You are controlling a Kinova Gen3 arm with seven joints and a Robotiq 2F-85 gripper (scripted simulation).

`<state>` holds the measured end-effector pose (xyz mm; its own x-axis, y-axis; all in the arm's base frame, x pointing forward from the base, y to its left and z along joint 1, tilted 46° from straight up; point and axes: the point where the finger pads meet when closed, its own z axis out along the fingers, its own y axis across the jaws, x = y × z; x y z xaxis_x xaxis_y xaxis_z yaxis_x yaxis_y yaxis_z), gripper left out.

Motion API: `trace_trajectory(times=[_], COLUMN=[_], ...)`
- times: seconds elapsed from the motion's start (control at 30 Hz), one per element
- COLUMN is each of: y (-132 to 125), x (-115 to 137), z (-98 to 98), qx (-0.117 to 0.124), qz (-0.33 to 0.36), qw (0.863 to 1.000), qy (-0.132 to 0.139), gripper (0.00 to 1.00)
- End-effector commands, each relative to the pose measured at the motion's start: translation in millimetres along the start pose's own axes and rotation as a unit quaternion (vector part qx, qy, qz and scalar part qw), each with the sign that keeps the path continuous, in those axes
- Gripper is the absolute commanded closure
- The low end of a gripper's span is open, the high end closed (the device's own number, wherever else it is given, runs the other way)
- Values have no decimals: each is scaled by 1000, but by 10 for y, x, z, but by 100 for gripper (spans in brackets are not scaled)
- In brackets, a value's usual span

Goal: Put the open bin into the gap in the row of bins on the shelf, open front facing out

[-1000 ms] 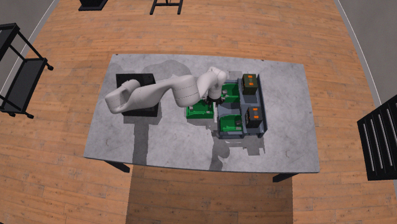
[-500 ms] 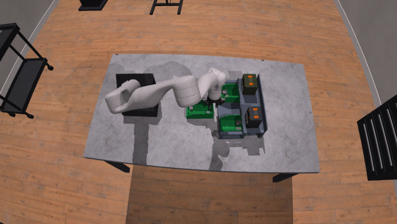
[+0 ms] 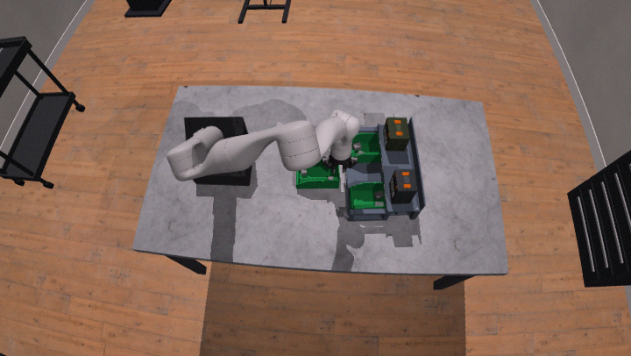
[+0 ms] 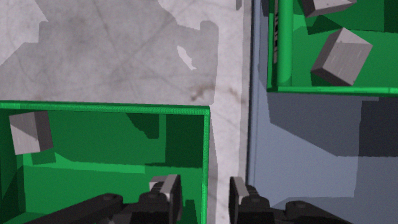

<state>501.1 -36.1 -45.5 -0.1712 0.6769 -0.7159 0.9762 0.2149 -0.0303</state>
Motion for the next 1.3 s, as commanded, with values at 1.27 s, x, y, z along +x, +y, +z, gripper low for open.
trace_trajectory(times=[1.27], y=[6], x=[4], z=[-9], qx=[-1], qz=[0], qw=[1000], qy=[0], gripper=[90])
